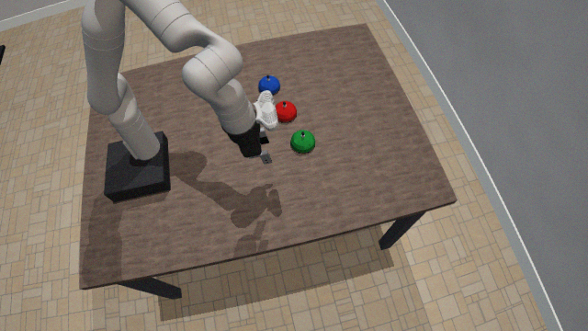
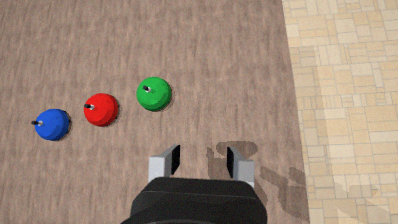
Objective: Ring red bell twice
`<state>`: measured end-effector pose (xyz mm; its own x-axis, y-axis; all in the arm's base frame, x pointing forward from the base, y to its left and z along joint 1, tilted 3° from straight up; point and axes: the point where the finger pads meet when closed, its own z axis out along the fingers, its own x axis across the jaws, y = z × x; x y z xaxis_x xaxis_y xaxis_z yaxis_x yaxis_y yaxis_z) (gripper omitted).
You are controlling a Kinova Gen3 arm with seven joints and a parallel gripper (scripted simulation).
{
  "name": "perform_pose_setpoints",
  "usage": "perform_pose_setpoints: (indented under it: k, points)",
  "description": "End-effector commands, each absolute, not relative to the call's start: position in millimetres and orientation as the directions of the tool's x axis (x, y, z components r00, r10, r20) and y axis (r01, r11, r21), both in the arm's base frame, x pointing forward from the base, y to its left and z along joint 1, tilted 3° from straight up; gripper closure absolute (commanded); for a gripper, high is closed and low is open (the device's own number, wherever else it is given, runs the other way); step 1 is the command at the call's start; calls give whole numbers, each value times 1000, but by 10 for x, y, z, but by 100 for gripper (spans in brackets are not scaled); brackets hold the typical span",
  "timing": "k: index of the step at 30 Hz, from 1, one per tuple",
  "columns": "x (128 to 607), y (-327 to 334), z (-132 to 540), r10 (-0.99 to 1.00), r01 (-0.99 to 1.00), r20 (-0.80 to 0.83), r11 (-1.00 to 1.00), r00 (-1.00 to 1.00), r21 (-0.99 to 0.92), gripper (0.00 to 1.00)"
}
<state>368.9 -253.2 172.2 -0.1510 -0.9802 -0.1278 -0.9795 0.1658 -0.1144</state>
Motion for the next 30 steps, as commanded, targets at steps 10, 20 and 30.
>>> perform_pose_setpoints:
  k: [10, 20, 30]
  points:
    - [3767, -2450, 1699, -990, -989, -117, 91, -77, -114, 0]
    - [4100, -2011, 1559, -958, -958, -74, -270, 278, -100, 0]
    - [4628, -981, 1284, -529, -529, -19, -846, 848, -72, 0]
